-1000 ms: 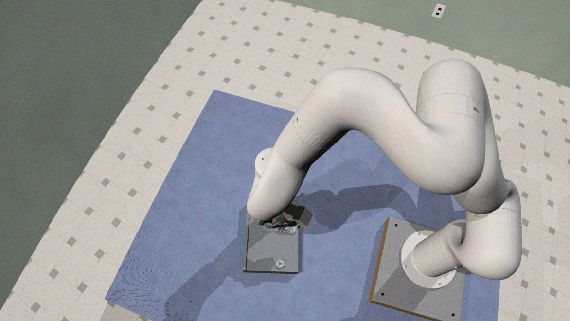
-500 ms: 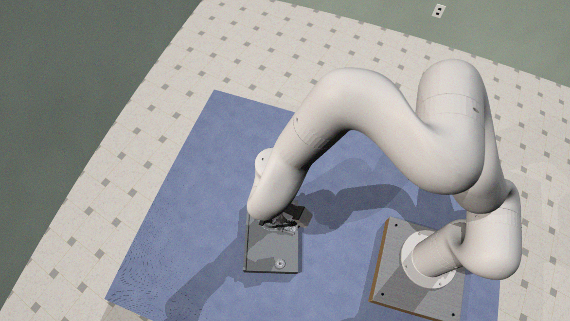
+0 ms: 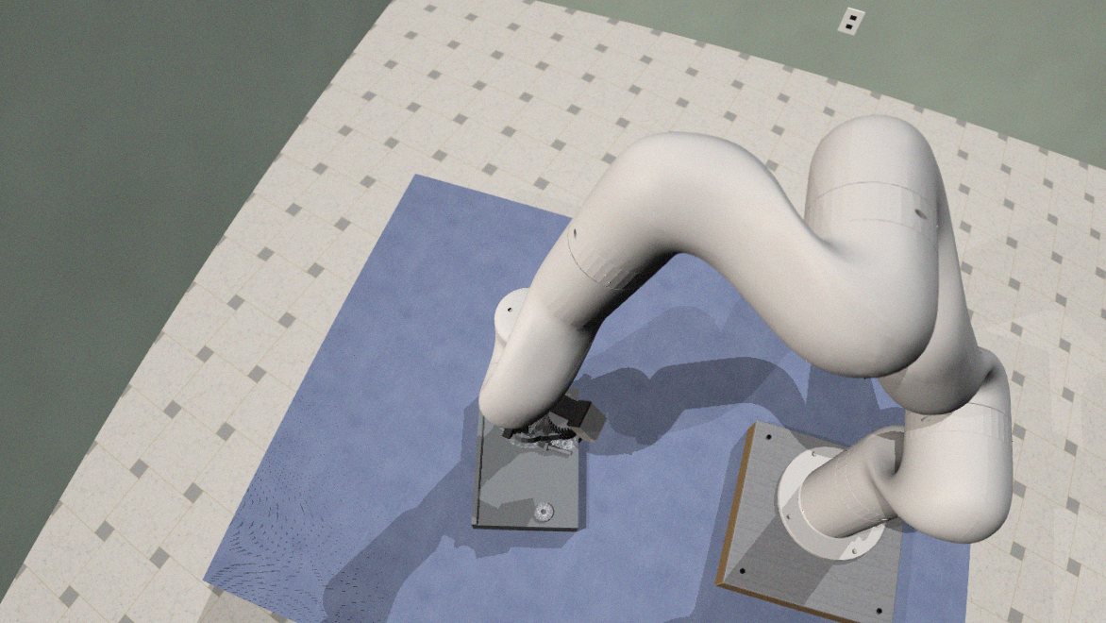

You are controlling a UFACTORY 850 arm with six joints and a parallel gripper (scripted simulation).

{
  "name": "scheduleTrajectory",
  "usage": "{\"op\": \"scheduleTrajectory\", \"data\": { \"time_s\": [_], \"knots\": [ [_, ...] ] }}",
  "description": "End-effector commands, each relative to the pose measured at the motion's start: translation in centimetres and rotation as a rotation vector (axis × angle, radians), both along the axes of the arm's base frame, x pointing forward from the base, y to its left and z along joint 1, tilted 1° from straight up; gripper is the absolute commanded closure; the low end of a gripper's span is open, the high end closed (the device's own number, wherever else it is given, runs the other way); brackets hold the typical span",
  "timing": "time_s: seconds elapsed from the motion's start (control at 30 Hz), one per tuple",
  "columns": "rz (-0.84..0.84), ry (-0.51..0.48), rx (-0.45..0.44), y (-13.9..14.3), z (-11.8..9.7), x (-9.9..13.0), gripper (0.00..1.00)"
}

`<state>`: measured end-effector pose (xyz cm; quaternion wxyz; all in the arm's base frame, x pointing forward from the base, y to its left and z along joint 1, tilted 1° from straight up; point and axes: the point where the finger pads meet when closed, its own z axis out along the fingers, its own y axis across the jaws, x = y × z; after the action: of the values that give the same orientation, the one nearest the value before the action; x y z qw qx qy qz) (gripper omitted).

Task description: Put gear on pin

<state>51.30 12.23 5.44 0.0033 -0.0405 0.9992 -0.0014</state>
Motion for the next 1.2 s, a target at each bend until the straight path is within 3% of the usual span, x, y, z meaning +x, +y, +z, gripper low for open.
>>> {"op": "scheduleTrajectory", "data": {
  "time_s": [0.0,1.17],
  "knots": [
    [0.0,-0.002,0.001,0.02,0.0,0.1,1.0],
    [0.0,-0.002,0.001,0.02,-0.31,0.1,1.0]
  ]
}}
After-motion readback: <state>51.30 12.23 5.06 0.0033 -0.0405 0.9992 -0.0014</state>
